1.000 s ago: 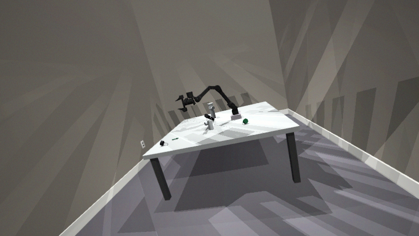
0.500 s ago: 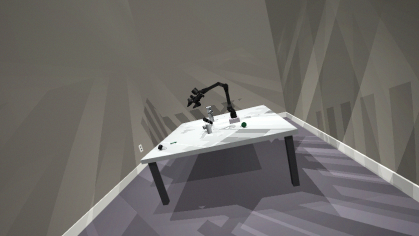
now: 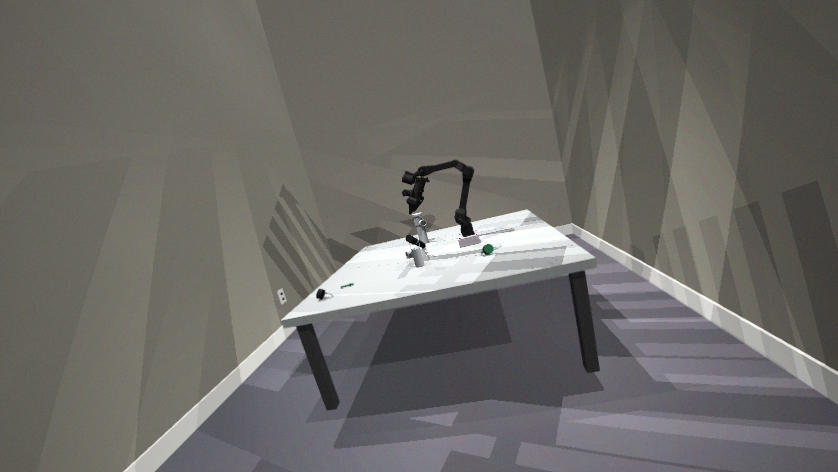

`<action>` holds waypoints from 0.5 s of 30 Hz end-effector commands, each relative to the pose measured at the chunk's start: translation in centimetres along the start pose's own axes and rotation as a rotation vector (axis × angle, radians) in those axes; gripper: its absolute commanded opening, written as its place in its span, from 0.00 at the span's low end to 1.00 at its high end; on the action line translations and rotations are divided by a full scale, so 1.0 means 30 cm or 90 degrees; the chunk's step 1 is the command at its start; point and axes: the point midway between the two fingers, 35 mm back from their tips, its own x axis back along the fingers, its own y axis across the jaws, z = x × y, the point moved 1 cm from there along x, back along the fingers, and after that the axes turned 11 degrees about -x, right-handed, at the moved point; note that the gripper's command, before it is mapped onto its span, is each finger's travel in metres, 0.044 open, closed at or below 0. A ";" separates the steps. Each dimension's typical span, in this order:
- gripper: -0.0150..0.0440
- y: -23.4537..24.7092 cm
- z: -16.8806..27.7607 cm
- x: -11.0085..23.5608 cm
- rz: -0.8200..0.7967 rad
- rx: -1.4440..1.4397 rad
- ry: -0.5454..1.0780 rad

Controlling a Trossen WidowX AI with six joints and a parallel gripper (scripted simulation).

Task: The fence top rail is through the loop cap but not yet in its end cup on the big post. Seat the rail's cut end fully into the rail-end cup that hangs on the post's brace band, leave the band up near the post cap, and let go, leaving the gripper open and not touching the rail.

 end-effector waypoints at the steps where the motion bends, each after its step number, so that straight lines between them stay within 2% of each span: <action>1: 1.00 -0.011 0.015 -0.004 -0.002 0.028 0.014; 15: 1.00 -0.267 -0.036 -0.057 -0.072 0.590 0.072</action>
